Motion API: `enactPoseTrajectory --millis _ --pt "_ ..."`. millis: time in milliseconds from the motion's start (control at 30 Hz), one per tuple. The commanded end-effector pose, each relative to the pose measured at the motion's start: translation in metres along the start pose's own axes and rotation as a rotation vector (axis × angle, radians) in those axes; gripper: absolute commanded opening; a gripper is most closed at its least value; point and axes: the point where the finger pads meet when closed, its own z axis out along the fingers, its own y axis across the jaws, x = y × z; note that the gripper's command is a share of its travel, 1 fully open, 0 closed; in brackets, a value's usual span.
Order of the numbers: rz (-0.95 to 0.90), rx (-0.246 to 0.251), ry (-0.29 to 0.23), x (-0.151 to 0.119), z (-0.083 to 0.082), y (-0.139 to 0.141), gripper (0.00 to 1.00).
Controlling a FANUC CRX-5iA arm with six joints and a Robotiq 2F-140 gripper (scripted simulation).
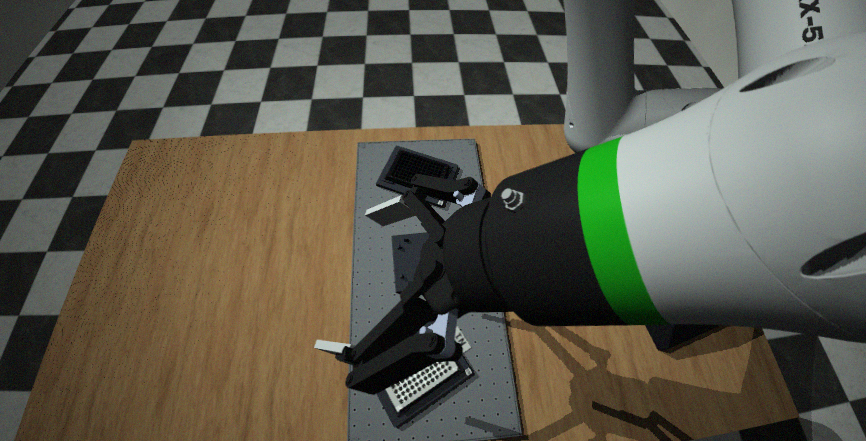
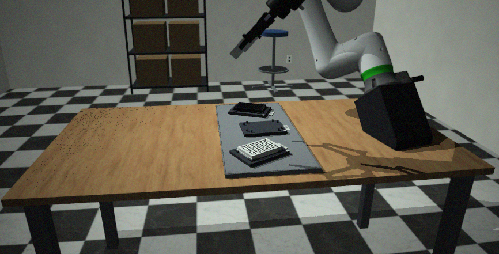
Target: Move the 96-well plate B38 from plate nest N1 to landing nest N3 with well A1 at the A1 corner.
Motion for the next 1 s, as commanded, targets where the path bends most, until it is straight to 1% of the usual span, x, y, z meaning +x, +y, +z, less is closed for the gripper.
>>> enactPoseTrajectory --millis 0,33,100,133,233,267,333,367,467,500,567,600,767,833,933,967 --pt "-0.136 -0.019 -0.111 -0.028 0.028 -0.006 1.00" --pt "-0.206 -0.019 -0.170 -0.045 0.042 -0.009 1.00" --pt "-0.206 -0.019 -0.170 -0.045 0.042 -0.009 1.00" --pt "-0.280 -0.013 -0.234 -0.064 0.056 -0.012 1.00" --pt "-0.280 -0.013 -0.234 -0.064 0.056 -0.012 1.00" --pt "-0.355 0.001 -0.300 -0.084 0.069 -0.016 1.00" --pt "-0.355 0.001 -0.300 -0.084 0.069 -0.016 1.00" --pt "-0.429 0.021 -0.365 -0.104 0.082 -0.020 1.00" --pt "-0.429 0.021 -0.365 -0.104 0.082 -0.020 1.00" --pt "-0.498 0.048 -0.428 -0.125 0.094 -0.024 1.00" --pt "-0.498 0.048 -0.428 -0.125 0.094 -0.024 1.00" --pt "-0.561 0.080 -0.487 -0.144 0.103 -0.028 1.00" --pt "-0.561 0.080 -0.487 -0.144 0.103 -0.028 1.00" --pt "-0.665 0.148 -0.582 -0.179 0.119 -0.037 1.00" --pt "-0.665 0.148 -0.582 -0.179 0.119 -0.037 1.00" --pt "-0.703 0.180 -0.617 -0.192 0.124 -0.040 1.00"
